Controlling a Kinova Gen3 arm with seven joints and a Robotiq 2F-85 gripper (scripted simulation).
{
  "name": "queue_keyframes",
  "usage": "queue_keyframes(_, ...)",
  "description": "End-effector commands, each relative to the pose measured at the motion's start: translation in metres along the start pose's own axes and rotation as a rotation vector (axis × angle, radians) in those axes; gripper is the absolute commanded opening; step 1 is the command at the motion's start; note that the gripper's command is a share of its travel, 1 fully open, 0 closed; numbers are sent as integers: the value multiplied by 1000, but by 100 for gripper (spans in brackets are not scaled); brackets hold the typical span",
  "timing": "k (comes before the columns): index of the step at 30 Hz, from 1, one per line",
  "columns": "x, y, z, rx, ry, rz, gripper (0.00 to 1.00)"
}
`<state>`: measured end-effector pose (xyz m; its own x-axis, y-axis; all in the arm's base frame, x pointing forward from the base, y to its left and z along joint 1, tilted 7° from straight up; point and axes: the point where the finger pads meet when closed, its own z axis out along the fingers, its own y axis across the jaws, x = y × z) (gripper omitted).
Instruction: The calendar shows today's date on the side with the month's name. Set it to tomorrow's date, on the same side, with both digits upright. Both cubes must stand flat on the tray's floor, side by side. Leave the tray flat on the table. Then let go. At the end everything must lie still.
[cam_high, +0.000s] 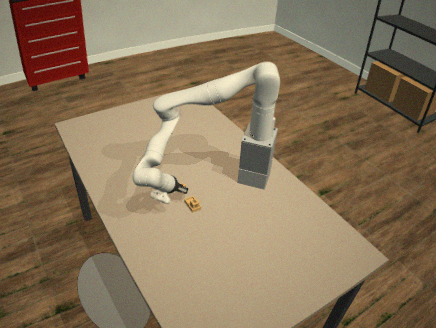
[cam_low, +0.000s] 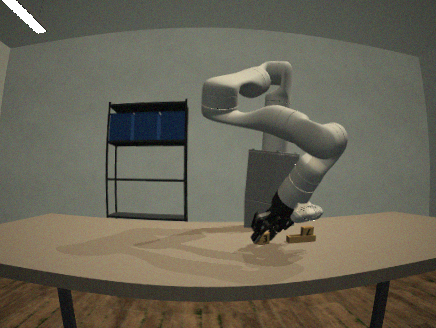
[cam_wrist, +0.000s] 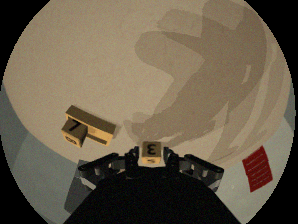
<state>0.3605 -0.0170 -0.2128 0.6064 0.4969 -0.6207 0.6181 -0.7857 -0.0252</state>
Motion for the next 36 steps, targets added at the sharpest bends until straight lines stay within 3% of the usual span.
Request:
queue_keyframes(1,0,1,-1,-1,1,1,46)
queue_keyframes(29,0,1,-1,-1,1,1,46)
queue_keyframes(30,0,1,-1,-1,1,1,26)
queue_keyframes(36,0,1,-1,-1,1,1,26)
